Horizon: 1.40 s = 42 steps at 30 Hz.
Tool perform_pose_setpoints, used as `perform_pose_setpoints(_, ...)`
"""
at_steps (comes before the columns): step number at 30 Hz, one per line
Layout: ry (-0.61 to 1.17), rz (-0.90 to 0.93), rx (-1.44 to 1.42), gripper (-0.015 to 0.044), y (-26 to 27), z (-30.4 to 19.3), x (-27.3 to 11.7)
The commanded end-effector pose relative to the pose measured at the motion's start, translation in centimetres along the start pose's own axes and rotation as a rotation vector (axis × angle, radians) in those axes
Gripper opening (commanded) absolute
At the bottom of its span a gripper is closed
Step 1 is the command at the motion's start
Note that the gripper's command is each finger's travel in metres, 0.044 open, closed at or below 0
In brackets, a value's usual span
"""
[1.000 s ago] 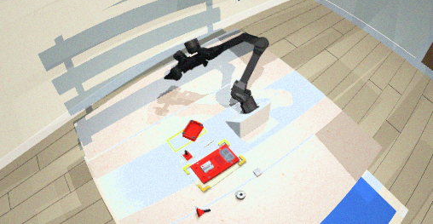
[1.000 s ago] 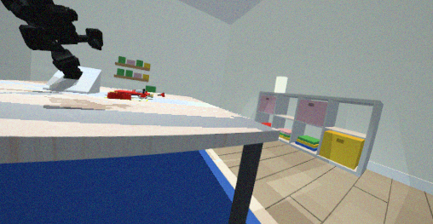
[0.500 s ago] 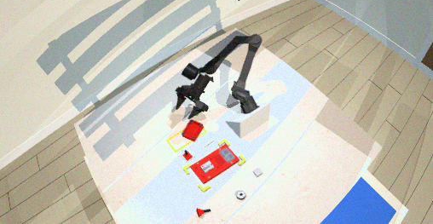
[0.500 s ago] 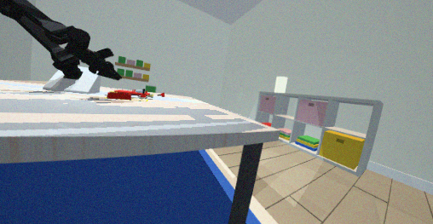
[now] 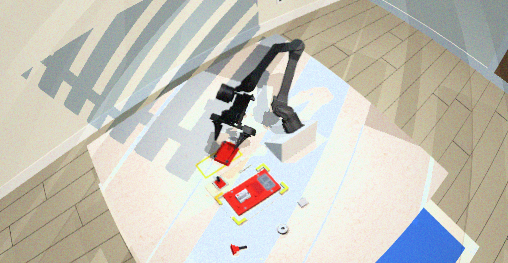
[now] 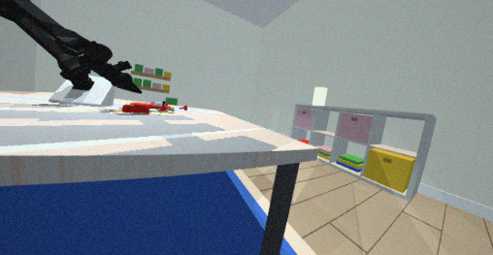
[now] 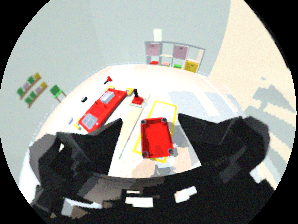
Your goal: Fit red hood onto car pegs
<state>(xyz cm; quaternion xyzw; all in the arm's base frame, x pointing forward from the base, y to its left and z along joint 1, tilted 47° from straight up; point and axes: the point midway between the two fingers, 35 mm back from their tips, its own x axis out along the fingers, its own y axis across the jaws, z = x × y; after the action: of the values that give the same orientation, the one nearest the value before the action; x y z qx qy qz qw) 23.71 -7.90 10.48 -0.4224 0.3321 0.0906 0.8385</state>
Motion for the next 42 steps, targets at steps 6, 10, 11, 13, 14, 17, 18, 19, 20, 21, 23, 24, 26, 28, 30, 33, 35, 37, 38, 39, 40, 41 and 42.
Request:
perform_pose_setpoints(6,-0.003,0.013,-0.007,0.0440,0.1,-0.3,0.4)
perform_pose_setpoints(10,-0.003,0.013,-0.008,0.0440,0.0,-0.6,0.5)
perform_pose_setpoints(11,-0.003,0.013,-0.008,0.0440,0.0,-0.6,0.6)
perform_pose_setpoints(13,-0.003,0.013,-0.008,0.0440,-0.1,-0.7,0.7)
perform_pose_setpoints(14,-0.003,0.013,-0.008,0.0440,-0.1,-0.8,0.7)
perform_pose_setpoints(17,-0.002,0.013,-0.009,0.0440,-0.2,-1.0,0.8)
perform_pose_setpoints(18,-0.002,0.013,-0.009,0.0440,-0.2,-1.0,0.9)
perform_pose_setpoints(19,-0.002,0.013,-0.009,0.0440,-0.2,-1.1,0.9)
perform_pose_setpoints(20,-0.002,0.013,-0.009,0.0440,-0.3,-1.2,1.0)
perform_pose_setpoints(21,-0.002,0.013,-0.009,0.0440,-0.3,-1.2,1.0)
perform_pose_setpoints(23,-0.002,0.013,-0.009,0.0440,-0.3,-1.4,1.1)
perform_pose_setpoints(24,-0.002,0.012,-0.009,0.0440,-0.4,-1.4,1.1)
perform_pose_setpoints(26,-0.002,0.012,-0.010,0.0440,-0.4,-1.6,1.2)
perform_pose_setpoints(28,-0.002,0.012,-0.010,0.0440,-0.4,-1.7,1.3)
perform_pose_setpoints(30,-0.002,0.012,-0.010,0.0440,-0.5,-1.8,1.4)
perform_pose_setpoints(33,-0.002,0.012,-0.010,0.0440,-0.6,-2.0,1.5)
perform_pose_setpoints(35,-0.002,0.011,-0.010,0.0440,-0.6,-2.2,1.5)
perform_pose_setpoints(37,-0.002,0.011,-0.010,0.0440,-0.6,-2.3,1.6)
perform_pose_setpoints(38,-0.002,0.011,-0.010,0.0440,-0.7,-2.4,1.6)
perform_pose_setpoints(39,-0.002,0.011,-0.011,0.0440,-0.7,-2.4,1.7)
perform_pose_setpoints(40,-0.003,0.011,-0.011,0.0440,-0.7,-2.5,1.7)
perform_pose_setpoints(41,-0.003,0.010,-0.011,0.0440,-0.7,-2.6,1.7)
perform_pose_setpoints(42,-0.003,0.010,-0.011,0.0440,-0.7,-2.6,1.8)
